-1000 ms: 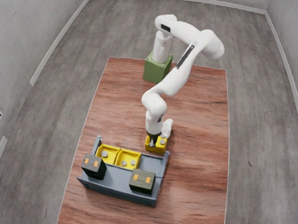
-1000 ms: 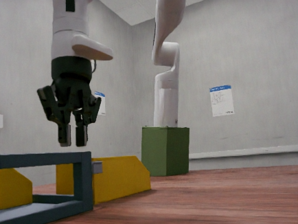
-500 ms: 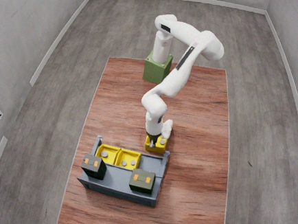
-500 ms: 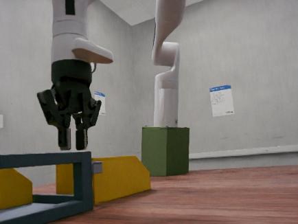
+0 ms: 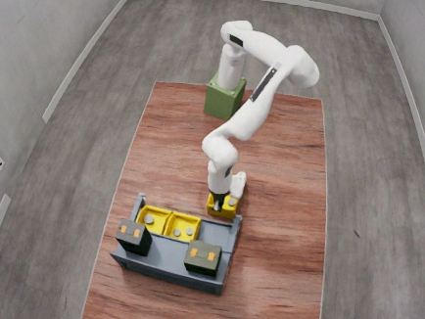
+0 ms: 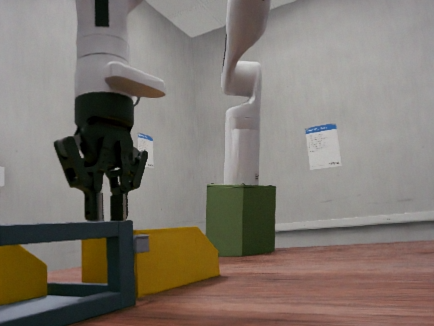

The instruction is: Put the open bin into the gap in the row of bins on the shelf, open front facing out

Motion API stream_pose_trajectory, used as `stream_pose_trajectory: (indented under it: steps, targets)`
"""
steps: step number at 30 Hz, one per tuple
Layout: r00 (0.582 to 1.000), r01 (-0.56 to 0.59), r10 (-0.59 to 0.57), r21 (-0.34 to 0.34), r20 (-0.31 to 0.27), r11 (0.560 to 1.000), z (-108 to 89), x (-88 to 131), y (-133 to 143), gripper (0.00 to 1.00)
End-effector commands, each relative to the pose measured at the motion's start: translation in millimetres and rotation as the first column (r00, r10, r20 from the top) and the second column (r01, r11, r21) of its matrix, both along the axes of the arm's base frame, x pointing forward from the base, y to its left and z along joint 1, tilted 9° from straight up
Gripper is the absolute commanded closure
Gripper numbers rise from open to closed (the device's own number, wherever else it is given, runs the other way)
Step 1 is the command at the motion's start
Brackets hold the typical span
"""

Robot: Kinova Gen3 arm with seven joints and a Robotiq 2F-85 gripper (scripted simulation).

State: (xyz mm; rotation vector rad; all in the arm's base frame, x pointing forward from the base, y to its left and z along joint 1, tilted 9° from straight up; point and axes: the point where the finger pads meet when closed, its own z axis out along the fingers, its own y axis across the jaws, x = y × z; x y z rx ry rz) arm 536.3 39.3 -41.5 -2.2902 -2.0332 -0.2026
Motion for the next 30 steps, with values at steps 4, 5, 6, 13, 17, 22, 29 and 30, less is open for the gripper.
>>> stream_pose_trajectory:
  steps: [4, 5, 6, 13, 17, 22, 29, 30]
  targets:
    - [1.000, 0.000, 0.000, 0.001, 0.002, 1.000, -7.9, 1, 1, 0.61]
    - [1.000, 0.000, 0.000, 0.001, 0.002, 1.000, -7.9, 1, 1, 0.61]
    - [1.000, 0.000, 0.000, 0.001, 0.002, 1.000, -7.9, 1, 1, 0.61]
    - [1.000, 0.000, 0.000, 0.001, 0.002, 1.000, -7.9, 1, 1, 0.61]
    - [1.000, 0.000, 0.000, 0.001, 0.002, 1.000, -11.8, 1, 2, 0.61]
    - [1.000, 0.000, 0.000, 0.001, 0.002, 1.000, -17.7, 2, 3, 0.61]
    - [1.000, 0.000, 0.000, 0.001, 0.002, 1.000, -17.7, 2, 3, 0.61]
    - [1.000, 0.000, 0.000, 0.001, 0.002, 1.000, -17.7, 2, 3, 0.61]
